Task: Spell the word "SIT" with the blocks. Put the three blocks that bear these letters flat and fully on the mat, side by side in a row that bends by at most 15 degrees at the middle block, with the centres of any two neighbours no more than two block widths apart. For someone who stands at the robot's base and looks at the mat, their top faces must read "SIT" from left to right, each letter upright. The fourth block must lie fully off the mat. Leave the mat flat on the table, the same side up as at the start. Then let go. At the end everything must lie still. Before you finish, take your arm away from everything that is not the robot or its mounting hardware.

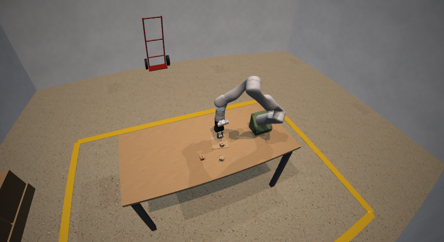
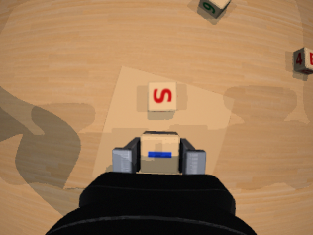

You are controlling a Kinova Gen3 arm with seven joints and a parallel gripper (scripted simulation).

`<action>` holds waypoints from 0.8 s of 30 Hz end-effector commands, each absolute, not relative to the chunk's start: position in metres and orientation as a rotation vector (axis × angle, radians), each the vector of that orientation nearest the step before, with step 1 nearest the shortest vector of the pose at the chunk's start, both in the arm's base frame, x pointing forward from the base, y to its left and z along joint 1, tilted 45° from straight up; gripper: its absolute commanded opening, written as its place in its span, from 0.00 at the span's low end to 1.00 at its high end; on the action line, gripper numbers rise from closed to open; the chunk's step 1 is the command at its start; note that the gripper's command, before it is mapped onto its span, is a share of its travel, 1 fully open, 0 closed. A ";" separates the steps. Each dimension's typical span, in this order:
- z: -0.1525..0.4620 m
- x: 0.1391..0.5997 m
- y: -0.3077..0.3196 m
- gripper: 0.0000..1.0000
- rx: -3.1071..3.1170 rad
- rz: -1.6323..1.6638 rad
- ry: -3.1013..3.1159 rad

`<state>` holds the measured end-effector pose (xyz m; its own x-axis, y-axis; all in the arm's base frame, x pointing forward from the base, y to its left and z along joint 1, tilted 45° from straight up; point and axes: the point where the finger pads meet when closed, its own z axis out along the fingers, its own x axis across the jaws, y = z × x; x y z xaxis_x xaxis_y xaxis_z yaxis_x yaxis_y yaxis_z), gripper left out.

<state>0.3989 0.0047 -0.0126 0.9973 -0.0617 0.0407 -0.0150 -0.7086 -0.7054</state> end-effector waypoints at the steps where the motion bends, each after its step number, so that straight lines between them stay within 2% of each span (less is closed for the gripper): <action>1: -0.025 0.397 0.021 0.57 -2.349 -0.071 0.044; 24: -0.044 0.400 0.040 0.57 -2.352 -0.076 0.042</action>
